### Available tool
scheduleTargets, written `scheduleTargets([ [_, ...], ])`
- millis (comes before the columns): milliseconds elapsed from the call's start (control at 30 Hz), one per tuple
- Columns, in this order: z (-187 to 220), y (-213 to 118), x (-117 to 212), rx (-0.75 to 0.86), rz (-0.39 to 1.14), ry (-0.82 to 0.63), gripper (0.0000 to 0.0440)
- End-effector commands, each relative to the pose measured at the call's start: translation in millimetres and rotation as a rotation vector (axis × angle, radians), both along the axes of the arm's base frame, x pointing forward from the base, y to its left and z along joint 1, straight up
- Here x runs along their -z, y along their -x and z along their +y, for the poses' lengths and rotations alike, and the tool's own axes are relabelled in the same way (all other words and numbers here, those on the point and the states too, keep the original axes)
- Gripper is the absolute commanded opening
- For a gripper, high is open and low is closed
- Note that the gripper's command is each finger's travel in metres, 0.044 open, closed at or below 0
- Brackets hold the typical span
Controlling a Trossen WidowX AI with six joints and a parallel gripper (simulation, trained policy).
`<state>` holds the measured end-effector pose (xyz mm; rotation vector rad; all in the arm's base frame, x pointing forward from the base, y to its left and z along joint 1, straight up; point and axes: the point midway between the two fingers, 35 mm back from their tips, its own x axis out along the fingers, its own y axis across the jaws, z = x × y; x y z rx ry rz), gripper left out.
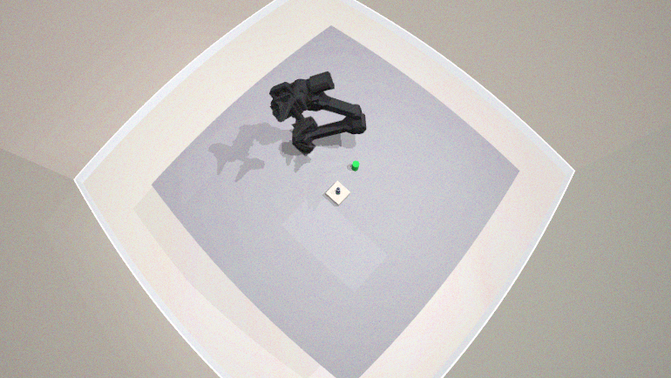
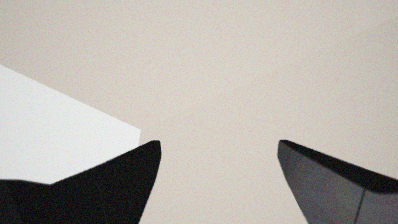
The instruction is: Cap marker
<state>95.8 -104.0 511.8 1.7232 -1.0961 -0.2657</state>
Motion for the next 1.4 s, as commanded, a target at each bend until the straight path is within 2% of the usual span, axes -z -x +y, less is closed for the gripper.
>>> scheduleTargets([
  [0,-3,2,1,-0.031,-0.040,-0.050,0.0318],
  [1367,-26,4,25,-0.292,-0.358,-0.489,0.0321],
])
